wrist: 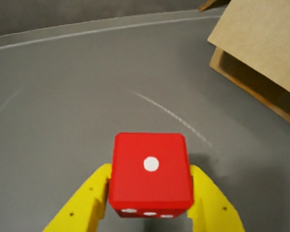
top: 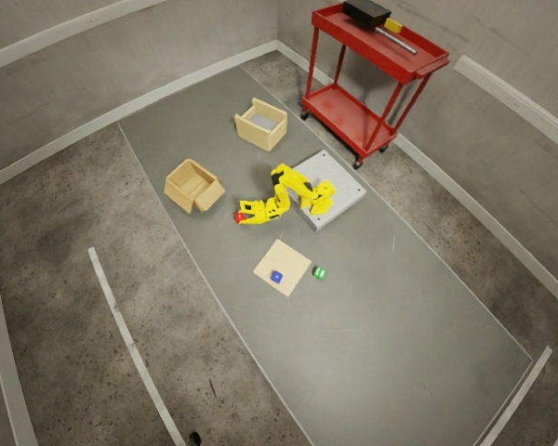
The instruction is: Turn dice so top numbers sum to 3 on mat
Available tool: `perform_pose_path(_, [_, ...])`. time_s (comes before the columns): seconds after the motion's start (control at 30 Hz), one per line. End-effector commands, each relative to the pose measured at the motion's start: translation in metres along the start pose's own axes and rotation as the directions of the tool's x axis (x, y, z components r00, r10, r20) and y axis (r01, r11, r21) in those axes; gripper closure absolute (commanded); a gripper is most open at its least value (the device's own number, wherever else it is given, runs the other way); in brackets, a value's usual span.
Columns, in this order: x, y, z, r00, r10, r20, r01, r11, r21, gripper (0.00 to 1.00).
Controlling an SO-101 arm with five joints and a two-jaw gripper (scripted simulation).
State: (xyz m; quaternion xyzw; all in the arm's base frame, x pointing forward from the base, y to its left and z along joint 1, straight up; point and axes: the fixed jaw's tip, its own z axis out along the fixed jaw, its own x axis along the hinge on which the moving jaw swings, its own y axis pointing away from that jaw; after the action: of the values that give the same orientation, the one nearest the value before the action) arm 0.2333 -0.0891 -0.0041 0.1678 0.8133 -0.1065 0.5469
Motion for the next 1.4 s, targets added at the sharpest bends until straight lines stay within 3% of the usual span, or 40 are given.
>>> perform_pose_path(0.0, [-0.001,-0.002,0.002,1.0,-0.005,0.018,0.005,1.0,0.007,1.0])
perform_pose_path(1.37, [0.012,-0.002,0.007,1.0,-0.005,0.018,0.005,1.0,0.007,1.0])
